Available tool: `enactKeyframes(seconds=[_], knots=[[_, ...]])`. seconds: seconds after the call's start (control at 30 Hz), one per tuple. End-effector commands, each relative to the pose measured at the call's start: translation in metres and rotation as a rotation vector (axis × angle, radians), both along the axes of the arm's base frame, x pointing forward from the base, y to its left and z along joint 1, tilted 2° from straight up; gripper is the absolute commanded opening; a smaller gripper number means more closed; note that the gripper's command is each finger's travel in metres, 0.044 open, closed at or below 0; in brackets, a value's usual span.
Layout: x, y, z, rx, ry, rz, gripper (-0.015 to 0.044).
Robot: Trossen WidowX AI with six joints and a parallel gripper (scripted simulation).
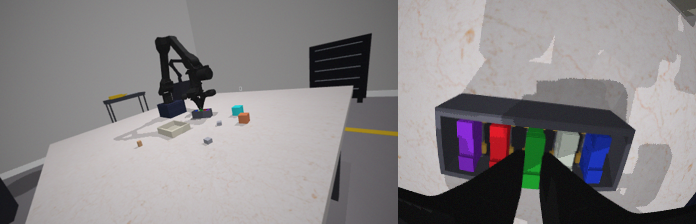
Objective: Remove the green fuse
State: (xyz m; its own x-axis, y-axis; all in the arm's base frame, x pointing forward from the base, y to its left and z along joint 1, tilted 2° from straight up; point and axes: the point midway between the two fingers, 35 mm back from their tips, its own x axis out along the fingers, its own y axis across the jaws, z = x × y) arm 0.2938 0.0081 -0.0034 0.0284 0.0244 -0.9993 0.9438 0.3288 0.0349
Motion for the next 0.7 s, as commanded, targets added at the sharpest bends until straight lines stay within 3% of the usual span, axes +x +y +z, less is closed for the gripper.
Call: enactKeyframes(seconds=[0.0,0.67], knots=[[0.0004,0.0,0.0032,0.001,-0.003,0.001,0.0],[0.0003,-0.0002,0.0129,0.002,-0.003,0.002,0.0]])
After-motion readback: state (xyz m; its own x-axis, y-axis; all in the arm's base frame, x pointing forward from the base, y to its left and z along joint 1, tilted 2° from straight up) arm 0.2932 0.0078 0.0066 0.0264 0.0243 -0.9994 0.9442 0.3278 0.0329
